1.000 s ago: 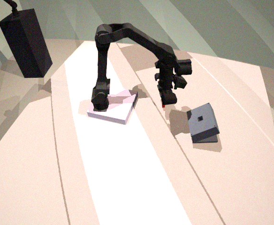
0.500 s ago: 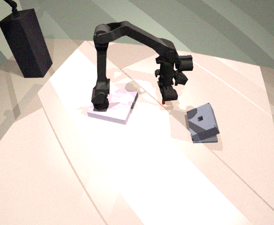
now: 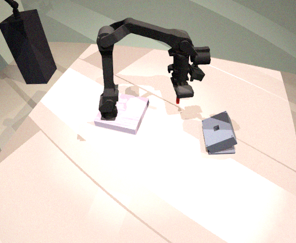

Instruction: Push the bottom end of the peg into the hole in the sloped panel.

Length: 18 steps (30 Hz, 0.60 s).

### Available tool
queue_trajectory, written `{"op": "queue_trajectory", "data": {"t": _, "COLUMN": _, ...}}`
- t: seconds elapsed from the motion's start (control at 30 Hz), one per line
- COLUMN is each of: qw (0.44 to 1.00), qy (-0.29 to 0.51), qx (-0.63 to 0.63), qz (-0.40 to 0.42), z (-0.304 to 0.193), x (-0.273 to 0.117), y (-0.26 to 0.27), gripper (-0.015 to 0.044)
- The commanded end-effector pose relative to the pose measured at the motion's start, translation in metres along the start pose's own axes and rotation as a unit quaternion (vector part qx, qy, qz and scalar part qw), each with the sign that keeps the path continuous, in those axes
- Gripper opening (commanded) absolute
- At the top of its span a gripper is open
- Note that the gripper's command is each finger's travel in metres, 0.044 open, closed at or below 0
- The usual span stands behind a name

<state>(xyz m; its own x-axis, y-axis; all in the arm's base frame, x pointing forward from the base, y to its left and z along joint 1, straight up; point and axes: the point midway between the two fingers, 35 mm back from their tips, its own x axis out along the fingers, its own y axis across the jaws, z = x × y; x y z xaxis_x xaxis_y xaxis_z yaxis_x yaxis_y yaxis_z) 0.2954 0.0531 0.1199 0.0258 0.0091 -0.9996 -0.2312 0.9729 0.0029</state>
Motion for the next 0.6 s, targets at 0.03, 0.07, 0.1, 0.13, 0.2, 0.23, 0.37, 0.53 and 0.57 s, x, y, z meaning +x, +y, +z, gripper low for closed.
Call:
{"op": "queue_trajectory", "data": {"t": 0.03, "qw": 1.000, "qy": -0.003, "qx": 0.003, "qz": -0.002, "z": 0.000, "x": -0.006, "y": -0.001, "gripper": 0.0000}}
{"op": "queue_trajectory", "data": {"t": 0.07, "qw": 1.000, "qy": -0.005, "qx": 0.003, "qz": -0.001, "z": 0.001, "x": -0.006, "y": -0.002, "gripper": 0.0000}}
{"op": "queue_trajectory", "data": {"t": 0.1, "qw": 1.000, "qy": -0.007, "qx": 0.004, "qz": 0.000, "z": 0.001, "x": -0.007, "y": -0.003, "gripper": 0.0000}}
{"op": "queue_trajectory", "data": {"t": 0.13, "qw": 1.000, "qy": -0.009, "qx": 0.005, "qz": 0.000, "z": 0.002, "x": -0.007, "y": -0.004, "gripper": 0.0000}}
{"op": "queue_trajectory", "data": {"t": 0.2, "qw": 1.000, "qy": -0.015, "qx": 0.007, "qz": 0.002, "z": 0.003, "x": -0.008, "y": -0.007, "gripper": 0.0000}}
{"op": "queue_trajectory", "data": {"t": 0.23, "qw": 1.000, "qy": -0.017, "qx": 0.008, "qz": 0.003, "z": 0.004, "x": -0.008, "y": -0.008, "gripper": 0.0000}}
{"op": "queue_trajectory", "data": {"t": 0.37, "qw": 1.000, "qy": -0.028, "qx": 0.012, "qz": 0.006, "z": 0.006, "x": -0.010, "y": -0.013, "gripper": 0.0000}}
{"op": "queue_trajectory", "data": {"t": 0.53, "qw": 0.999, "qy": -0.042, "qx": 0.017, "qz": 0.009, "z": 0.009, "x": -0.012, "y": -0.019, "gripper": 0.0000}}
{"op": "queue_trajectory", "data": {"t": 0.57, "qw": 0.999, "qy": -0.044, "qx": 0.018, "qz": 0.009, "z": 0.010, "x": -0.012, "y": -0.021, "gripper": 0.0000}}
